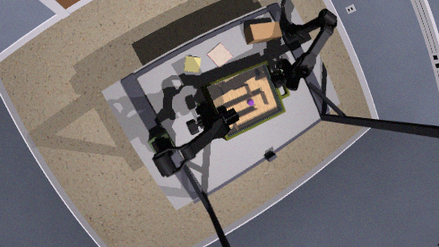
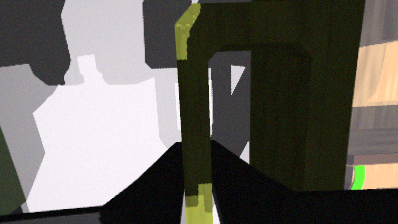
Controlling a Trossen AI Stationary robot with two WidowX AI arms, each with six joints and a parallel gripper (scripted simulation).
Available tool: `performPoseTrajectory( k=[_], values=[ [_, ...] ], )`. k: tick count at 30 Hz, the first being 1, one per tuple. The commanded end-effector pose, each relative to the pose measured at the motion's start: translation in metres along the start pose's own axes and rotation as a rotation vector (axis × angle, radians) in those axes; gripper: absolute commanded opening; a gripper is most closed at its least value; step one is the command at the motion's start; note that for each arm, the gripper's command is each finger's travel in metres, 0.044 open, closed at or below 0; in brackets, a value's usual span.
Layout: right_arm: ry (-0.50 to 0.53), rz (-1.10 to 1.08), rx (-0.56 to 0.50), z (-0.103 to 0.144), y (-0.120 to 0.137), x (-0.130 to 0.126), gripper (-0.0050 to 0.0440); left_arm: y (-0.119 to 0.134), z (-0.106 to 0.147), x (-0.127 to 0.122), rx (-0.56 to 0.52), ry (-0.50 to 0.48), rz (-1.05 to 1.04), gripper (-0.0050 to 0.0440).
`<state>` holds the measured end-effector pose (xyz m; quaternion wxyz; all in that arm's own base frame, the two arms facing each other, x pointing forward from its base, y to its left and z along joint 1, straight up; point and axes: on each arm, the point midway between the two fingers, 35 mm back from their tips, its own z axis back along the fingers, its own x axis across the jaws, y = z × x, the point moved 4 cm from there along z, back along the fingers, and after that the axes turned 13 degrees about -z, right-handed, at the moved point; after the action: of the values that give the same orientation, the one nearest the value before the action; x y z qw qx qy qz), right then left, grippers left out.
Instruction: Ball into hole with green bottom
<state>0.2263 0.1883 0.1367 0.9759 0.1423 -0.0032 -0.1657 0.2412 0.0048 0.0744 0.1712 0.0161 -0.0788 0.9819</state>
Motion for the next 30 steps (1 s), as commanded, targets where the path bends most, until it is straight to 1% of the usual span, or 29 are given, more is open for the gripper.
performPoseTrajectory(
  k=[1,2,4,5,6,7,9,10,11,12,14,16,17,18,19,20,21,22,23,24,26,27,28,30],
  values=[
    [-0.005,0.014,0.067,0.02,0.01,-0.001,-0.005,-0.003,0.006,0.0,-0.007,0.038,0.005,-0.005],
    [0.007,0.011,0.077,0.025,0.011,0.002,-0.005,-0.002,0.0,0.004,0.0,0.046,0.006,-0.005],
    [0.006,0.011,0.083,0.023,0.01,0.002,-0.005,-0.003,0.002,0.003,0.006,0.049,0.006,-0.005],
    [0.022,0.007,0.08,0.027,0.012,0.004,-0.005,-0.001,-0.003,0.006,0.004,0.061,0.008,-0.005],
    [0.039,0.002,0.062,0.024,0.013,0.005,-0.005,-0.001,-0.005,0.007,-0.003,0.07,0.009,-0.005],
    [0.025,0.006,0.068,0.024,0.012,0.002,-0.005,-0.002,0.0,0.003,-0.007,0.068,0.009,-0.005],
    [0.025,0.006,0.068,0.024,0.012,0.002,-0.005,-0.002,0.0,0.003,-0.007,0.068,0.009,-0.005],
    [0.055,-0.004,0.064,0.027,0.013,0.006,-0.005,0.0,-0.008,0.008,0.0,0.086,0.011,-0.005],
    [0.021,0.007,0.066,0.023,0.011,0.001,-0.005,-0.002,0.002,0.001,-0.012,0.07,0.013,-0.005],
    [0.027,0.01,0.071,0.025,0.014,0.002,-0.005,-0.002,-0.001,0.004,-0.01,0.07,0.01,-0.005],
    [0.057,-0.006,0.045,0.03,0.016,0.008,-0.005,0.003,-0.01,0.009,-0.022,0.087,0.018,-0.005],
    [0.044,0.005,0.061,0.025,0.011,0.003,-0.005,-0.002,-0.003,0.003,-0.008,0.085,0.012,-0.005],
    [0.045,0.004,0.069,0.032,0.015,0.004,-0.005,0.0,-0.008,0.007,-0.006,0.086,0.012,-0.005],
    [0.067,-0.001,0.043,0.03,0.018,0.005,-0.005,0.003,-0.011,0.008,-0.025,0.095,0.019,-0.005],
    [0.038,0.002,0.055,0.026,0.013,0.001,-0.005,-0.002,0.0,0.0,-0.025,0.092,0.019,-0.005],
    [0.034,0.003,0.057,0.019,0.007,-0.001,-0.005,-0.004,0.001,-0.001,-0.005,0.068,0.009,-0.005],
    [0.015,0.005,0.051,0.017,0.005,-0.002,-0.005,-0.005,0.004,-0.003,0.0,0.06,0.008,-0.005],
    [0.037,0.003,0.053,0.028,0.014,0.001,-0.005,-0.001,-0.001,0.001,-0.026,0.082,0.018,-0.005],
    [0.022,0.004,0.046,0.03,0.016,0.002,-0.005,0.0,-0.001,0.001,-0.034,0.08,0.018,-0.005],
    [0.026,0.005,0.057,0.025,0.012,0.0,-0.005,-0.003,0.003,-0.001,-0.022,0.08,0.016,-0.005],
    [0.026,0.005,0.057,0.025,0.012,0.0,-0.005,-0.003,0.003,-0.001,-0.022,0.08,0.016,-0.005],
    [0.018,0.009,0.063,0.015,0.004,-0.004,-0.005,-0.006,0.006,-0.004,0.006,0.052,0.006,-0.005],
    [-0.005,0.01,0.045,0.013,0.005,-0.004,-0.005,-0.004,0.008,-0.005,-0.013,0.039,0.01,-0.005],
    [-0.014,0.014,0.054,0.011,0.004,-0.005,-0.005,-0.006,0.011,-0.006,-0.008,0.03,0.011,-0.005]
  ],
)
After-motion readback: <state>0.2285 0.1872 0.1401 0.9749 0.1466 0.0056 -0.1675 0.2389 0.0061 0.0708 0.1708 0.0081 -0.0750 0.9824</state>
